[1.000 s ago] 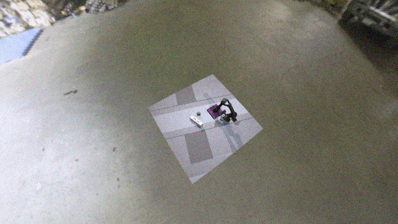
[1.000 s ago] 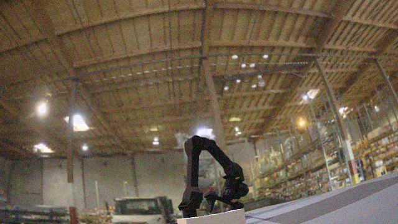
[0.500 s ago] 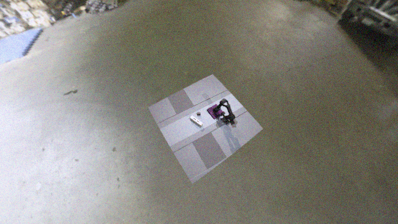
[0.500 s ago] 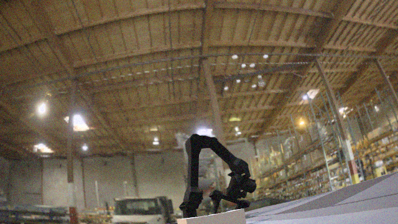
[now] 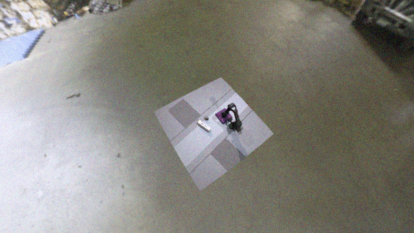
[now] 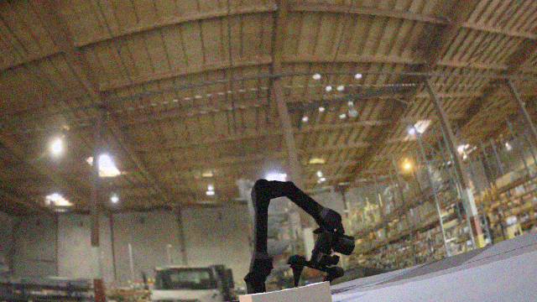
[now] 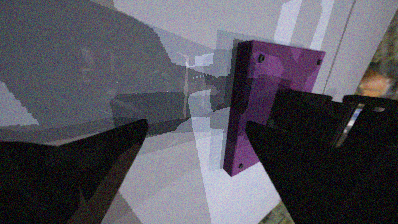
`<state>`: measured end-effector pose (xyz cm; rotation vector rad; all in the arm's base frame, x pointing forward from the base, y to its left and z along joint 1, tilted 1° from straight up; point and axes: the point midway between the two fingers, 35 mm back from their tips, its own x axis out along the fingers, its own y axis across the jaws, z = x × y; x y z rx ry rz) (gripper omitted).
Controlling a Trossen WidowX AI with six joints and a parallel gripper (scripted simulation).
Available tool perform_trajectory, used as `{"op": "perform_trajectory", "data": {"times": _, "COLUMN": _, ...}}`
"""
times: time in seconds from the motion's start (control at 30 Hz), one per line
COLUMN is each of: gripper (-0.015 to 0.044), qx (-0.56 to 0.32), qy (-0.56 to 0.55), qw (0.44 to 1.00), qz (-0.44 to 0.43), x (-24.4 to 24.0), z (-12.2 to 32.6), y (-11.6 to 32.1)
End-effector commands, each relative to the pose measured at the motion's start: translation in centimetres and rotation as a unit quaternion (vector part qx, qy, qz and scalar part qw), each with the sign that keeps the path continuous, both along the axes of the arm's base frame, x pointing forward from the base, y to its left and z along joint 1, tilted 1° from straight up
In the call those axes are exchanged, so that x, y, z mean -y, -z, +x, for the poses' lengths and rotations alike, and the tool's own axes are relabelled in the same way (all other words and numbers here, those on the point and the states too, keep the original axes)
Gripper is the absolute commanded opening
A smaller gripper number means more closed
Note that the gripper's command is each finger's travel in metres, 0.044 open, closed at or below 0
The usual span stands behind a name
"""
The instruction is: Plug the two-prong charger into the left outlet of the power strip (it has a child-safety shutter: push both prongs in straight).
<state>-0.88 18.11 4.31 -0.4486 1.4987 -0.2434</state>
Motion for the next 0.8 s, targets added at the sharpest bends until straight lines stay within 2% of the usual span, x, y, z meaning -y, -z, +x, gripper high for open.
{"op": "perform_trajectory", "data": {"times": 0.0, "gripper": 0.044, "qx": -0.009, "qy": 0.006, "qw": 1.0, "qz": 0.006, "x": -0.3, "z": 0.8, "y": -0.1}}
{"op": "perform_trajectory", "data": {"times": 0.77, "gripper": 0.044, "qx": -0.049, "qy": 0.058, "qw": 0.996, "qz": 0.036, "x": -0.7, "z": 6.2, "y": -0.5}}
